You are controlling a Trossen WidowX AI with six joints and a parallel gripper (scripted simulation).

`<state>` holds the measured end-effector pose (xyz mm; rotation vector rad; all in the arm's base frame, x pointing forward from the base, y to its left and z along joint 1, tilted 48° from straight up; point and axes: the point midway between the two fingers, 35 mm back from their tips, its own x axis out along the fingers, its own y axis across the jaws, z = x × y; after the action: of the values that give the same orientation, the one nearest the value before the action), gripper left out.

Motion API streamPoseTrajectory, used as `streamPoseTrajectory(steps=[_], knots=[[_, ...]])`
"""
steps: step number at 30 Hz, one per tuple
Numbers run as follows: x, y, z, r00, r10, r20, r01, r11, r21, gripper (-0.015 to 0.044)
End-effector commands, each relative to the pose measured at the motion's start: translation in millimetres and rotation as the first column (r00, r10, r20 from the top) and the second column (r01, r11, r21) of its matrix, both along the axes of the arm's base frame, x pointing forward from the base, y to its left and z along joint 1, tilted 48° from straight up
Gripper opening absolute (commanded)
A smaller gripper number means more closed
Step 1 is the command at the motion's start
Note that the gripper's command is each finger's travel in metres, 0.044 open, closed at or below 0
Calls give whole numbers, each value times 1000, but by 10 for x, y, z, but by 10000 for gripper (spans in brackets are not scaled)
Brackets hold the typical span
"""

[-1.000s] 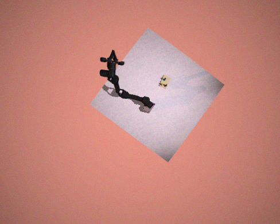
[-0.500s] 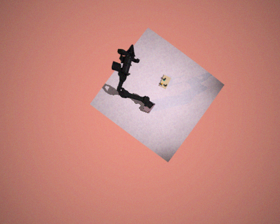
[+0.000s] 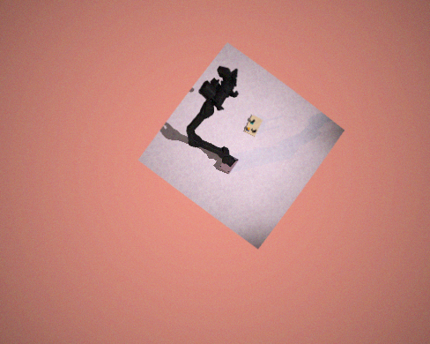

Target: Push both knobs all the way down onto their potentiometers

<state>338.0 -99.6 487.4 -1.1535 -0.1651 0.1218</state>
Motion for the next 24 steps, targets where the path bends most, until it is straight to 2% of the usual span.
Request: streamPoseTrajectory(steps=[1, 12, 18, 24], knots=[[229, -40, -350, 995, 22, -93, -21, 1000, 5, 0], [769, -18, -1629, 903, 127, -410, -130, 991, 21, 0], [889, 107, -2339, 799, 198, -567, -193, 979, 70, 0], [902, 235, -2812, 710, 258, -655, -267, 960, 88, 0]])
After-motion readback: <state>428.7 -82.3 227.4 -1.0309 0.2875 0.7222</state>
